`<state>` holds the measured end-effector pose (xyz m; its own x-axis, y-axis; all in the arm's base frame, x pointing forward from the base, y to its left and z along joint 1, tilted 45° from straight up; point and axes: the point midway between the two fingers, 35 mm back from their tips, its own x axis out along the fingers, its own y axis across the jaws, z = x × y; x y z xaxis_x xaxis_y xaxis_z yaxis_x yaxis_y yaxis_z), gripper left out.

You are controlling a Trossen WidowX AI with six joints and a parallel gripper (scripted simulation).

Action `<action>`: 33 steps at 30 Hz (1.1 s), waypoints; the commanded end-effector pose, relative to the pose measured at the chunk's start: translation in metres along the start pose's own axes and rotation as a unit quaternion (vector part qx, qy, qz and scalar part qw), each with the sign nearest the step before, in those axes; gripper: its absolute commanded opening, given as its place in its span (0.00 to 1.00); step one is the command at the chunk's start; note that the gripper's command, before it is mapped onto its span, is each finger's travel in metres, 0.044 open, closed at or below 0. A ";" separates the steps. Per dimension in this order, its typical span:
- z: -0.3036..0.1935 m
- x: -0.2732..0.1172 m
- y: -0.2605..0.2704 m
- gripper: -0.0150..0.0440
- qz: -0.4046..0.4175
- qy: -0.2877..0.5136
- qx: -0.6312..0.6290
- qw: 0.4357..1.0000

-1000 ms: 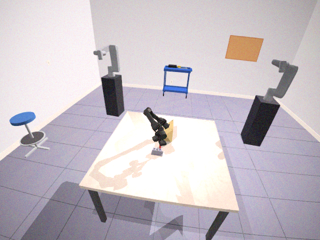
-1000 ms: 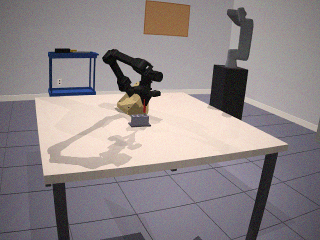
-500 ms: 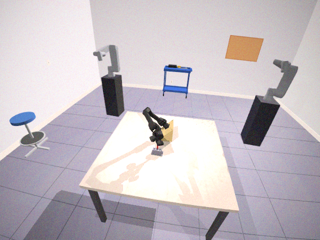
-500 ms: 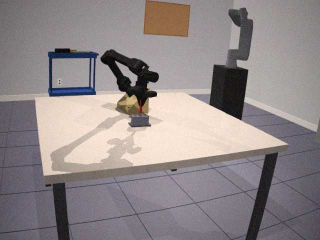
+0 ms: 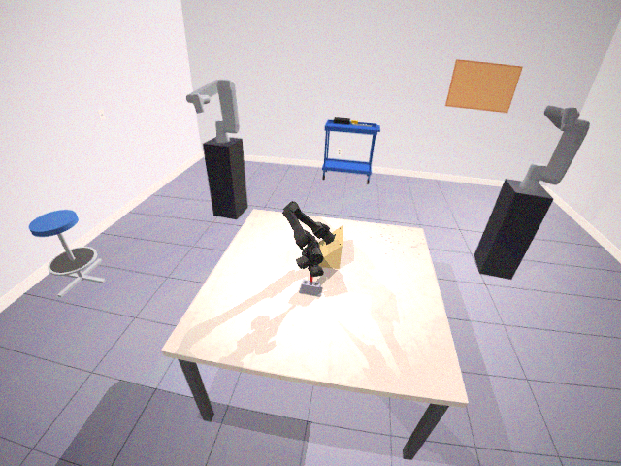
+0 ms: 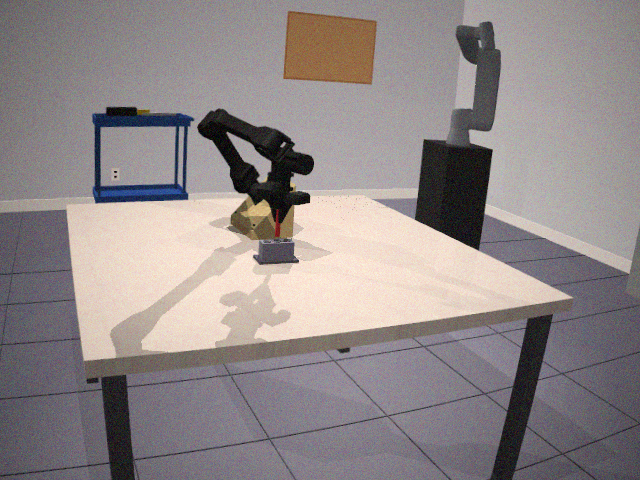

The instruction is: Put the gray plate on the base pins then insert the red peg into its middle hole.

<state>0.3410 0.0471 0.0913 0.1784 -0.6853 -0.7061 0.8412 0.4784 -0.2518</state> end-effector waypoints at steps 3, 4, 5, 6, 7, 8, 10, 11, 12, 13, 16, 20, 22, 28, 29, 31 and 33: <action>0.000 0.000 0.000 0.25 0.000 0.000 0.000 1.000; 0.000 0.000 0.000 0.25 0.000 0.000 0.000 1.000; 0.000 0.001 0.000 0.25 0.000 0.000 0.000 1.000; 0.000 0.001 0.000 0.25 0.000 0.000 0.000 1.000; 0.000 0.002 0.000 0.25 0.000 0.000 0.000 1.000; 0.000 0.004 0.000 0.25 0.000 0.000 0.000 1.000; 0.001 0.006 0.000 0.25 0.000 -0.001 -0.001 1.000; 0.001 0.008 0.000 0.25 0.000 -0.001 -0.001 1.000; 0.001 0.009 0.000 0.25 0.000 -0.001 -0.001 1.000; 0.001 0.011 0.000 0.25 0.000 -0.001 -0.001 1.000; 0.001 0.016 0.000 0.25 0.000 -0.002 -0.002 1.000; 0.001 0.018 -0.001 0.25 -0.001 -0.002 -0.002 1.000; 0.001 0.016 0.000 0.25 0.000 -0.001 -0.001 1.000; 0.001 0.015 0.001 0.25 0.001 0.000 0.001 1.000; 0.001 0.015 0.001 0.25 0.001 0.000 0.001 1.000; 0.001 0.015 0.001 0.25 0.001 0.000 0.001 1.000; 0.001 0.015 0.001 0.25 0.001 0.000 0.001 1.000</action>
<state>0.3448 0.0366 0.0814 0.1817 -0.6843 -0.7062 0.8407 0.4806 -0.2494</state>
